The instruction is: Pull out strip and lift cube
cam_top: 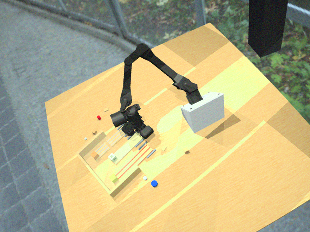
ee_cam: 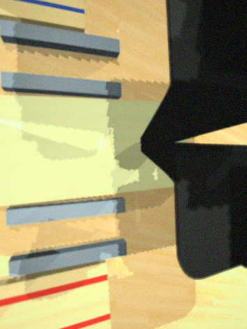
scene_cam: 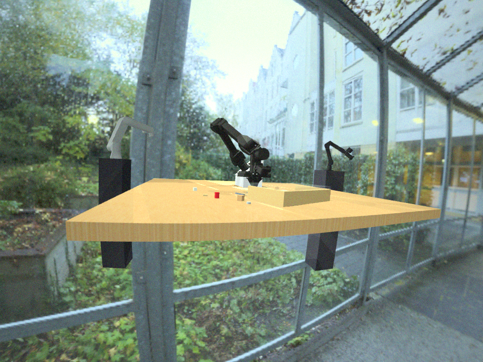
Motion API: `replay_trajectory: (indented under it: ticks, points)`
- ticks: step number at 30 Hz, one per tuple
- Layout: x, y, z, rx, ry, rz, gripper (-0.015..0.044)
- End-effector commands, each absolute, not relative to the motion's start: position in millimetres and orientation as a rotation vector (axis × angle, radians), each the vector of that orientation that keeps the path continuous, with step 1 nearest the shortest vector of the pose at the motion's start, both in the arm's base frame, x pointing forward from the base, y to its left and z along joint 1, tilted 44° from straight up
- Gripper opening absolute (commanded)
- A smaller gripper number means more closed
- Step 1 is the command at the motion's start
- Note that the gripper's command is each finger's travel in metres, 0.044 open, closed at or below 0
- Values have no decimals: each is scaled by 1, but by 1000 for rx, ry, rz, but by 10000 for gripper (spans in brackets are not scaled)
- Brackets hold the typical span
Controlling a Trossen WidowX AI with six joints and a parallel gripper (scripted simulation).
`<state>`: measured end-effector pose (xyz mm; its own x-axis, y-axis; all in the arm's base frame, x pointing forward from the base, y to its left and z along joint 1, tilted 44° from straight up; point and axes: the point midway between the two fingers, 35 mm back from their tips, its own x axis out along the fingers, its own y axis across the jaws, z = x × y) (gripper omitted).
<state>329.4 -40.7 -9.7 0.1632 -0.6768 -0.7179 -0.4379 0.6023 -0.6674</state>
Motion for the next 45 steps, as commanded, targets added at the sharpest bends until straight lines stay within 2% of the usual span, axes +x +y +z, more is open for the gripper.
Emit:
replay_trajectory:
  ticks: [1,45]
  points:
    - [315,-51,-12,-1003,1502,-222,0]
    - [266,-73,-1,-1005,1505,-222,0]
